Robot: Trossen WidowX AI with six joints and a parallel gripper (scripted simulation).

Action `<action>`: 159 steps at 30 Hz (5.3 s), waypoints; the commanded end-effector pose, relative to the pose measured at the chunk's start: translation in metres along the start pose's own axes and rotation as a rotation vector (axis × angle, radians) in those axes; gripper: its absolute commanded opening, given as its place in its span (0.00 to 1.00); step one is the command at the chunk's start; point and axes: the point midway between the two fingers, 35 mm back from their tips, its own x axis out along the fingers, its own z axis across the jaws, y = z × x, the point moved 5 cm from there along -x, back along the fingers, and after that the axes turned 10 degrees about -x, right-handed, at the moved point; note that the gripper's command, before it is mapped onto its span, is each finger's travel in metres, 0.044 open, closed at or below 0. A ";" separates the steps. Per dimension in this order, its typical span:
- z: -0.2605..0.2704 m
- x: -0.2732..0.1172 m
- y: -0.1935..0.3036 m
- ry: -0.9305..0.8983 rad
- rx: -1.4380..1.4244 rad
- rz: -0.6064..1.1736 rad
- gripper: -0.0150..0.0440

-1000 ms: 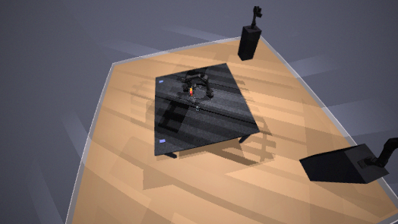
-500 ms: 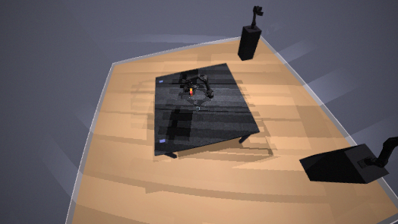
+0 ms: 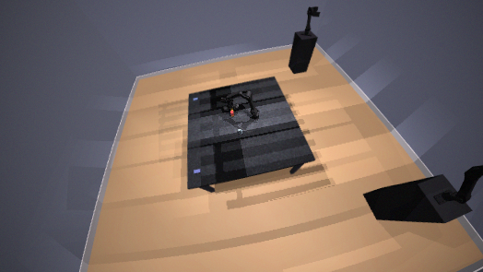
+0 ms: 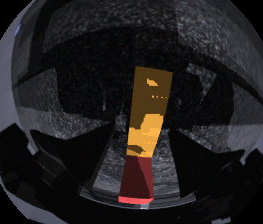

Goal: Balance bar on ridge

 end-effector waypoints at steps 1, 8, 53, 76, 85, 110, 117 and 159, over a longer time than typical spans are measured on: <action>0.000 0.003 0.001 0.003 0.003 0.009 0.79; 0.000 0.003 0.001 0.003 0.003 0.009 0.79; 0.004 -0.062 -0.003 0.003 0.002 0.006 0.25; 0.008 -0.103 0.016 0.002 0.008 0.010 0.25; 0.020 -0.104 0.050 0.001 0.019 0.013 0.25; 0.032 -0.106 0.148 0.000 0.048 0.021 0.25; 0.030 -0.107 0.175 0.001 0.056 0.024 0.25; -0.015 -0.100 0.289 0.005 0.095 0.033 0.25</action>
